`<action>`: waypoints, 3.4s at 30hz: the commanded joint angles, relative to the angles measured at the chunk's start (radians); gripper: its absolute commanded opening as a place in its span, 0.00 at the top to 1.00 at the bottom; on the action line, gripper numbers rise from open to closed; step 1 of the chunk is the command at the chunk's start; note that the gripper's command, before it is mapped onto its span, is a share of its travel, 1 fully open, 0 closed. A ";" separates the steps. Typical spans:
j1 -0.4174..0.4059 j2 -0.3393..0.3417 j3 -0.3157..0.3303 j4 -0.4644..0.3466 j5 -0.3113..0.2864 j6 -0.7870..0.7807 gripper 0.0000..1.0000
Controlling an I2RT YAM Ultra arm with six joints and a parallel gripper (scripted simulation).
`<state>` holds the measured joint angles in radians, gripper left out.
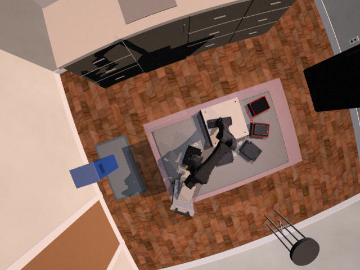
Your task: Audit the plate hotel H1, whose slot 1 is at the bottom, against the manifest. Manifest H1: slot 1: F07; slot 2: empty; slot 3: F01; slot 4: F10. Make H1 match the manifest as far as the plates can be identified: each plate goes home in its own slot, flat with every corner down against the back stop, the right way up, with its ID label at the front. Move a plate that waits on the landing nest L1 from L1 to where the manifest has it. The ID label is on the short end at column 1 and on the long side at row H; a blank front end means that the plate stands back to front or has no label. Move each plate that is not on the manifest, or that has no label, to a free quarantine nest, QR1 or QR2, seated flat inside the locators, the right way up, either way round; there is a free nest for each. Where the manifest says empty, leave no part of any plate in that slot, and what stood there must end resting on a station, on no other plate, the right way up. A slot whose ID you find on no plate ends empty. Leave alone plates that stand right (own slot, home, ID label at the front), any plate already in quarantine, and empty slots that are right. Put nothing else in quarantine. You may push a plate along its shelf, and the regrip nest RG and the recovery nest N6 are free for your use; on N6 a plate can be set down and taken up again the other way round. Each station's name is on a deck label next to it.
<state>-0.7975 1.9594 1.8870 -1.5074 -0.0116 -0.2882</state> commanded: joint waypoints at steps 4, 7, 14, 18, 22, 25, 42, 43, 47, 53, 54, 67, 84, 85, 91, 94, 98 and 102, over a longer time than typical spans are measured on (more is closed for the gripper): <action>-0.011 -0.015 -0.042 0.041 0.000 -0.034 0.14; -0.011 -0.016 -0.054 0.052 0.000 -0.034 0.14; -0.010 -0.017 -0.130 0.127 0.000 -0.034 0.14; -0.010 -0.014 -0.168 0.168 0.000 -0.034 0.14; -0.010 -0.010 -0.205 0.208 0.000 -0.033 0.14; -0.010 -0.009 -0.213 0.218 0.000 -0.033 0.14; -0.008 0.016 -0.339 0.368 0.000 -0.032 0.14; -0.008 0.018 -0.347 0.378 0.000 -0.032 0.14; -0.008 0.025 -0.374 0.412 0.000 -0.031 0.14; -0.008 0.025 -0.374 0.413 0.000 -0.031 0.14; -0.008 0.024 -0.375 0.413 0.000 -0.031 0.14; -0.008 0.016 -0.386 0.416 0.000 -0.031 0.14; -0.008 0.014 -0.406 0.434 0.000 -0.031 0.14; -0.008 0.014 -0.408 0.436 0.000 -0.031 0.14; -0.008 0.018 -0.417 0.448 0.000 -0.031 0.14; -0.008 0.019 -0.420 0.453 0.000 -0.031 0.14; -0.008 0.022 -0.427 0.463 0.000 -0.031 0.14; -0.008 0.025 -0.434 0.473 0.000 -0.031 0.14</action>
<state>-0.8055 1.9911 1.4498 -1.0492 -0.0109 -0.3191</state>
